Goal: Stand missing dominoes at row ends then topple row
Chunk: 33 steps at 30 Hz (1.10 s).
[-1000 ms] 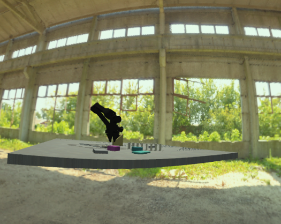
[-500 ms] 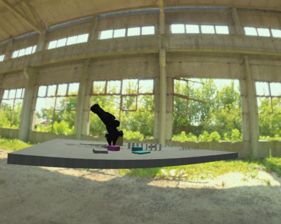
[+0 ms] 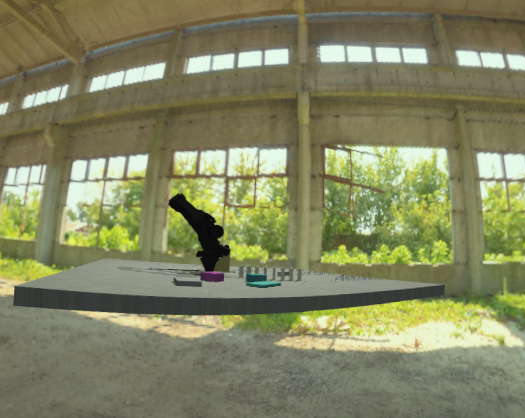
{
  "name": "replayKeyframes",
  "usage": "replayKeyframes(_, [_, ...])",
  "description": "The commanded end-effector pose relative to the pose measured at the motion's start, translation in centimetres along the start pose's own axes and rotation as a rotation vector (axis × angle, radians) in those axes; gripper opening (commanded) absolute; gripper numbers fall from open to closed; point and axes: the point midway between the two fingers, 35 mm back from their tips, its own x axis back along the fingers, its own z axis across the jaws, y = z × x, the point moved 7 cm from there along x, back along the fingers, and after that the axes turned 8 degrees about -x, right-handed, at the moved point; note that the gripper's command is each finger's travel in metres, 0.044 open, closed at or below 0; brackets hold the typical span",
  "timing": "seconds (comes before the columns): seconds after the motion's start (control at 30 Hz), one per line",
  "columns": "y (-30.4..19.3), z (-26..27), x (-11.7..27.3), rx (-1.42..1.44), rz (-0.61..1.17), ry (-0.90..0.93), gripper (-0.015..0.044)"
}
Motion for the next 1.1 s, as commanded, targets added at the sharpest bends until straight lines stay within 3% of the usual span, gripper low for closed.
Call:
replayKeyframes(0.0, [0.0, 0.0, 0.0, 0.001, 0.002, -0.002, 0.0125])
replayKeyframes(0.37, [0.0, 0.0, 0.2, 0.001, 0.002, -0.002, 0.0107])
replayKeyframes(0.73, [0.4, -0.5, 11.8, 0.002, -0.002, 0.002, 0.0107])
replayKeyframes(0.9, [0.6, -1.2, 12.2, -0.021, -0.004, 0.003, 0.0107])
replayKeyframes(1.07, [1.9, -6.2, 13.3, -0.196, -0.012, 0.007, 0.0107])
